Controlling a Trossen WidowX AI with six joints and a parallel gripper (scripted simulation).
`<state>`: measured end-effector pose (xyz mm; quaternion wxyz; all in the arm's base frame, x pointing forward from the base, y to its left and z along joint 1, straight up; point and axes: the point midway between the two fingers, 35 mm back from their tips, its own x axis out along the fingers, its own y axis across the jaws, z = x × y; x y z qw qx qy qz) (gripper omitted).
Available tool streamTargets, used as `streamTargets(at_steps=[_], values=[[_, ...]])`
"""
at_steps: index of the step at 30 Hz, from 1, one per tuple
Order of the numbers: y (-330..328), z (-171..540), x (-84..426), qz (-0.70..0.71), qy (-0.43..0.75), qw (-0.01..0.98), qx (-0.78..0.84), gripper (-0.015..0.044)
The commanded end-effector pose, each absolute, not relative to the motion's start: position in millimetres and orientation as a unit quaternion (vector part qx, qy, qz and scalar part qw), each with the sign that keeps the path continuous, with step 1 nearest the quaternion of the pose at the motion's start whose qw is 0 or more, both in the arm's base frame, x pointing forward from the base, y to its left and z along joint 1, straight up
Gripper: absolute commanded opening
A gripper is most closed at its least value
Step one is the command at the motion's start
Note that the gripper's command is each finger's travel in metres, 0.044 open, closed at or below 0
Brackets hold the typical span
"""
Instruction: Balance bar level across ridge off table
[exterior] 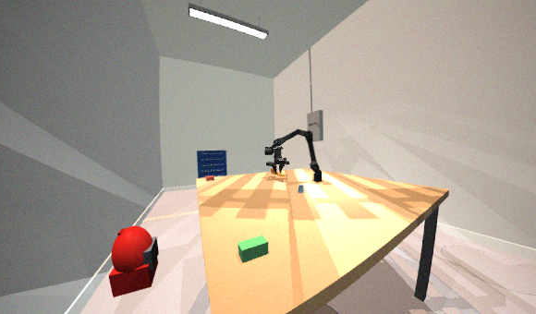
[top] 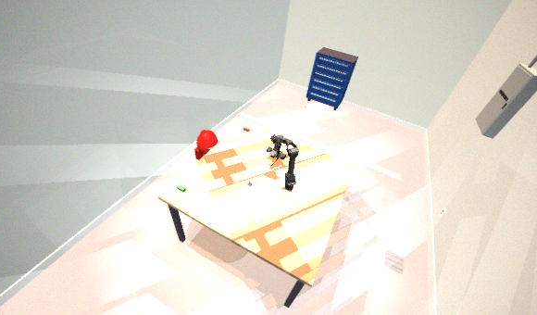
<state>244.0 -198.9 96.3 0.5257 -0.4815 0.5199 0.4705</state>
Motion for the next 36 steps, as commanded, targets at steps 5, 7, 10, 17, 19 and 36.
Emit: streamTargets(at_steps=[5, 7, 10, 17, 19, 36], values=[[-200, 121, 244, 0.467, 0.52, 0.524, -0.486, 0.0], [-199, 126, 243, 0.468, 0.52, 0.524, -0.486, 0.0], [-198, 134, 242, 0.468, 0.521, 0.524, -0.486, 0.0], [-196, 143, 242, 0.468, 0.521, 0.524, -0.485, 0.0], [-191, 143, 247, 0.466, 0.522, 0.525, -0.484, 0.0], [-144, 144, 285, 0.455, 0.531, 0.538, -0.471, 0.0]])
